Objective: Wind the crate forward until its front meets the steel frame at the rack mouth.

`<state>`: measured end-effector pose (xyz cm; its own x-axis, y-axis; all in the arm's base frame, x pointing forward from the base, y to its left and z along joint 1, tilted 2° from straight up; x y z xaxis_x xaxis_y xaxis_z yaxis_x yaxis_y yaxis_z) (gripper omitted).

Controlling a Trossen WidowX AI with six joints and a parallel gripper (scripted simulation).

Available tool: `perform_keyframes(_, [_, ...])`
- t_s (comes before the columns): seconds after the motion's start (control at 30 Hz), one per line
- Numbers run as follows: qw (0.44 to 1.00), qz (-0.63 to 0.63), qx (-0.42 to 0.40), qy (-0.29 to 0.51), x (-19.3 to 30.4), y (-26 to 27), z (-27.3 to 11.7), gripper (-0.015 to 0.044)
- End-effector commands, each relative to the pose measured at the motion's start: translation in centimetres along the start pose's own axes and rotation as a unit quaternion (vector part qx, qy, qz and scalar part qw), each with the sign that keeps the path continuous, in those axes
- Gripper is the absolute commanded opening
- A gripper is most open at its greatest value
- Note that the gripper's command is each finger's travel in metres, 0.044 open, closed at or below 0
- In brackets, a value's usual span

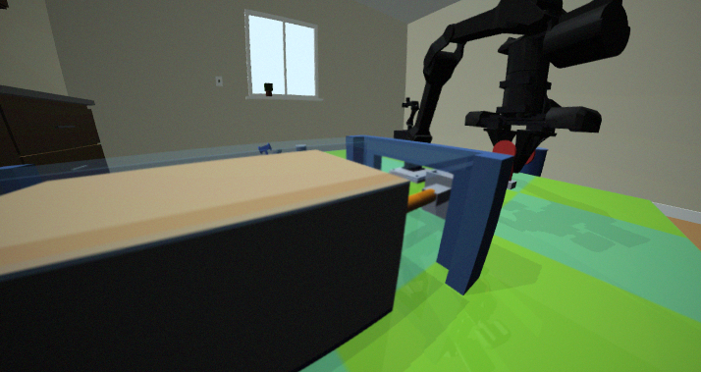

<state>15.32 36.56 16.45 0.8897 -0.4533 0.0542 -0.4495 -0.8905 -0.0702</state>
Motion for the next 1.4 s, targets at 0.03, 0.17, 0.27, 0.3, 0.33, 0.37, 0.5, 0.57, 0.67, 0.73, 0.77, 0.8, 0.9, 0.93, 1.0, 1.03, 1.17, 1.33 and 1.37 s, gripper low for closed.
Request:
perform_keyframes(0.03, [1.000,-0.011,-0.016,-0.017,-2.1,1.3,0.2,0.0000])
perform_keyframes(0.17, [1.000,-0.011,-0.016,-0.017,-2.4,1.6,0.2,0.0000])
perform_keyframes(0.27, [1.000,-0.011,-0.016,-0.017,-2.6,1.8,0.2,0.0000])
perform_keyframes(0.3, [1.000,-0.011,-0.016,-0.017,-2.7,1.9,0.2,0.0000])
perform_keyframes(0.33, [1.000,-0.011,-0.017,-0.017,-2.8,2.0,0.2,0.0000])
perform_keyframes(0.37, [1.000,-0.011,-0.017,-0.017,-2.9,2.1,0.1,0.0000])
perform_keyframes(0.5, [1.000,-0.011,-0.017,-0.017,-3.2,2.4,0.1,0.0000])
perform_keyframes(0.57, [1.000,-0.011,-0.017,-0.017,-3.3,2.6,0.1,0.0000])
perform_keyframes(0.67, [1.000,-0.011,-0.017,-0.018,-3.5,2.9,0.1,0.0000])
perform_keyframes(0.73, [1.000,-0.011,-0.017,-0.018,-3.7,3.1,0.1,0.0000])
perform_keyframes(0.77, [1.000,-0.011,-0.017,-0.018,-3.8,3.2,0.1,0.0000])
perform_keyframes(0.8, [1.000,-0.011,-0.017,-0.018,-3.8,3.3,0.1,0.0000])
perform_keyframes(0.9, [1.000,-0.011,-0.017,-0.018,-4.0,3.6,0.1,0.0000])
perform_keyframes(0.93, [1.000,-0.011,-0.017,-0.018,-4.1,3.7,0.1,0.0000])
perform_keyframes(1.0, [1.000,-0.011,-0.017,-0.018,-4.2,3.9,0.1,0.0000])
perform_keyframes(1.03, [1.000,-0.011,-0.017,-0.018,-4.2,4.0,0.1,0.0000])
perform_keyframes(1.17, [1.000,-0.011,-0.018,-0.018,-4.5,4.4,0.1,0.0000])
perform_keyframes(1.33, [1.000,-0.011,-0.018,-0.018,-4.7,4.9,0.0,0.0000])
perform_keyframes(1.37, [1.000,-0.011,-0.018,-0.018,-4.7,5.1,0.0,0.0000])
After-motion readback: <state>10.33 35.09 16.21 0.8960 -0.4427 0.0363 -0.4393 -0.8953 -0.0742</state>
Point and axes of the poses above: the point midway between the two fingers, 35 mm back from their tips, its own z axis out along the fingers, its own y axis across the jaws, x = y × z, the point moved 2 cm from there along -z, back along the fingers, and after that the axes turned 11 degrees about z, right-handed, at the moved point
